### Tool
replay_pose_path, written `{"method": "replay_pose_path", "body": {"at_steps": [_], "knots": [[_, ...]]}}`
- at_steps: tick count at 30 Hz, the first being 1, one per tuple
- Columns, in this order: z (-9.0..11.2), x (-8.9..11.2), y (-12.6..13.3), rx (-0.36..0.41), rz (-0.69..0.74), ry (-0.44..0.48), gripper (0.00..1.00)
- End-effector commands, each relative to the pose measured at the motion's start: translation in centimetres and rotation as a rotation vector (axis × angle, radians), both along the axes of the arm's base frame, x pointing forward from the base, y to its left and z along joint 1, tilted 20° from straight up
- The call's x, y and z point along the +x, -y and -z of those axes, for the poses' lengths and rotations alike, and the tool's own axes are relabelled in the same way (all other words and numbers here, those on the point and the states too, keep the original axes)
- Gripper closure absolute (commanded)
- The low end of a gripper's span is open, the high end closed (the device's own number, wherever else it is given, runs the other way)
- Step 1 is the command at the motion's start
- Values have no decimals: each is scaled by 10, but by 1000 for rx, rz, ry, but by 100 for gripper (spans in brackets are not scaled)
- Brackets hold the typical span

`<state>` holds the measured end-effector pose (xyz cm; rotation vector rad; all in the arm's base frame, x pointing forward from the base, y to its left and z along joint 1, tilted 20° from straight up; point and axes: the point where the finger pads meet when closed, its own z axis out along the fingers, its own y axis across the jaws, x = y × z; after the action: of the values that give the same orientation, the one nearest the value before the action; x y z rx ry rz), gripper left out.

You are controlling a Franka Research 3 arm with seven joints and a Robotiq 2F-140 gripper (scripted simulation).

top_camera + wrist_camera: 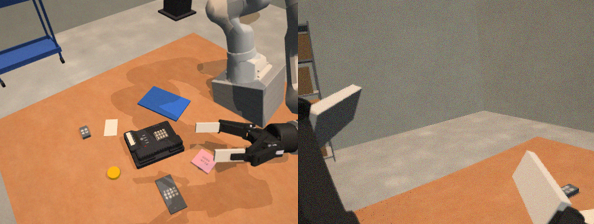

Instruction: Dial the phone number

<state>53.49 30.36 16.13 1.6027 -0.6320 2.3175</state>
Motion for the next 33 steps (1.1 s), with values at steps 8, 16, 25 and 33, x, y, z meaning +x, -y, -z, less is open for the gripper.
{"method": "replay_pose_path", "body": {"at_steps": [8,16,25,33], "knots": [[0,0,0,0,0,0,0],[0,0,0,0,0,0,0],[40,-13,66,-88,193,-340,100],[55,-24,88,-113,250,-476,100]]}}
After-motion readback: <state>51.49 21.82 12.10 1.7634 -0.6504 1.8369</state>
